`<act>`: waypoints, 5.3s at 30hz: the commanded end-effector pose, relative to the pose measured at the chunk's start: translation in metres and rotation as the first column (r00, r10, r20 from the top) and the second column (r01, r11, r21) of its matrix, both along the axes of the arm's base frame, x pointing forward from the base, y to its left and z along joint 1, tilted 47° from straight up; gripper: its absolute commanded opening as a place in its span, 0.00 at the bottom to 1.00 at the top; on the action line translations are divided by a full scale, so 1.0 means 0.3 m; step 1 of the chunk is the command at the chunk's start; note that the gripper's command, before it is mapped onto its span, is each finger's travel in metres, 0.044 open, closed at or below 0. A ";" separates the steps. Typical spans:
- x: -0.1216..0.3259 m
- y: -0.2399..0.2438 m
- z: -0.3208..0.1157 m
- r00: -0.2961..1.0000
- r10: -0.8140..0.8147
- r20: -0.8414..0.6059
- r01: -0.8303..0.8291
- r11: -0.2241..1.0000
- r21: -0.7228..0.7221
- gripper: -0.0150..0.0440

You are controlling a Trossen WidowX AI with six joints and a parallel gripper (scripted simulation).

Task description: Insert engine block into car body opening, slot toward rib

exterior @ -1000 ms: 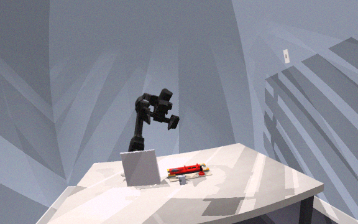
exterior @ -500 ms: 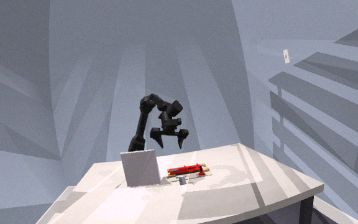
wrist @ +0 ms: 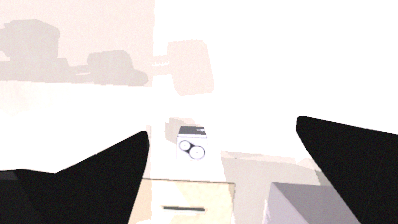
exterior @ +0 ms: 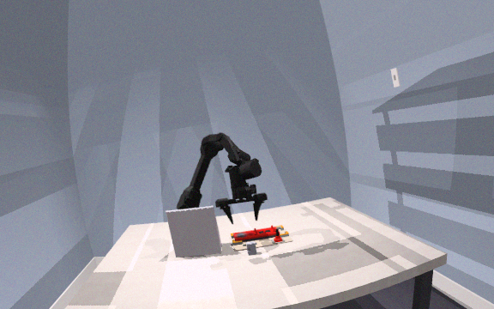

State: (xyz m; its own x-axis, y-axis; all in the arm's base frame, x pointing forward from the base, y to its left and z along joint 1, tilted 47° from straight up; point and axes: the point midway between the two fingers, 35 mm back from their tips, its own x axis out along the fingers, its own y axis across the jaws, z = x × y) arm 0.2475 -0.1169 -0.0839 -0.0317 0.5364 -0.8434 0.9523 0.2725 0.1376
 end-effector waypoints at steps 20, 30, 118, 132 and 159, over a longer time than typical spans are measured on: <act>0.014 0.255 -0.071 0.986 -0.091 -0.141 0.122 0.966 0.228 1.00; 0.015 0.300 -0.116 0.986 -0.091 -0.142 0.121 0.966 0.227 1.00; 0.062 0.144 -0.010 0.986 -0.094 -0.140 0.123 0.968 0.220 0.25; 0.054 0.079 0.059 0.988 -0.082 -0.131 0.110 0.968 0.227 0.25; 0.052 0.109 0.031 0.743 0.472 0.474 -0.585 0.803 0.117 0.25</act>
